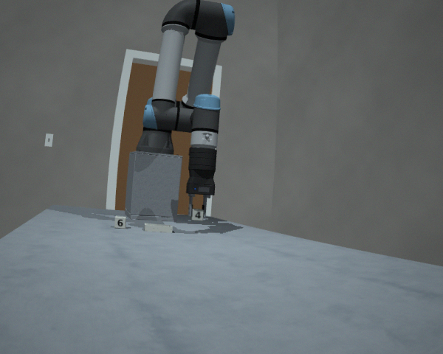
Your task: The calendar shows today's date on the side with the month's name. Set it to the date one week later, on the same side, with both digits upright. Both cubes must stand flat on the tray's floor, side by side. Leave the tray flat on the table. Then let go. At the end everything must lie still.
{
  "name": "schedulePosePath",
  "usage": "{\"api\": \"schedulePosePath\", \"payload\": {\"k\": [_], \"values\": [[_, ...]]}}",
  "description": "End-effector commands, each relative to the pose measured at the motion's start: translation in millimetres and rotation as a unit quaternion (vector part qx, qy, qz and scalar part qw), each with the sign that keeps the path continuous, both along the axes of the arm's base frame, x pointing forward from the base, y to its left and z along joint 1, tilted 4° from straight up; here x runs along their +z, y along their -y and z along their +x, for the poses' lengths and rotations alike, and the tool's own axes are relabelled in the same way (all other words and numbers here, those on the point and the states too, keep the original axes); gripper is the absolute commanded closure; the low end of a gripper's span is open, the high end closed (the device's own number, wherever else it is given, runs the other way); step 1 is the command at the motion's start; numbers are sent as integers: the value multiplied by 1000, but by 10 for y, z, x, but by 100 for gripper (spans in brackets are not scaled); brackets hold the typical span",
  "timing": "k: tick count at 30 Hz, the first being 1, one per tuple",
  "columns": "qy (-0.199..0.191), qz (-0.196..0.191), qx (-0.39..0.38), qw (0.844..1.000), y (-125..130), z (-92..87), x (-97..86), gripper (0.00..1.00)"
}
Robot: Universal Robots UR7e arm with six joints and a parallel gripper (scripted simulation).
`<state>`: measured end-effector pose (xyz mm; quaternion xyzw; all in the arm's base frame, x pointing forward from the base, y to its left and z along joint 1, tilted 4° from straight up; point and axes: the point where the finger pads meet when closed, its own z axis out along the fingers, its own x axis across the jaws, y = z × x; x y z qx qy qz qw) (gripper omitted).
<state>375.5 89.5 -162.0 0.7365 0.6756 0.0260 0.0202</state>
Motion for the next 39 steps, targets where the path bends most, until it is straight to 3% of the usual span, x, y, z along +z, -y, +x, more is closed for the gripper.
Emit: {"api": "schedulePosePath", "payload": {"k": [1, 11, 21, 34, 39], "values": [[1, 0, 0, 1000, 1, -9, 189, 40], [1, 0, 0, 1000, 3, -31, 513, 40], [1, 0, 0, 1000, 3, -38, 614, 40], [1, 0, 0, 1000, 5, -38, 620, 40], [1, 0, 1, 1000, 229, -38, 643, 40]]}}
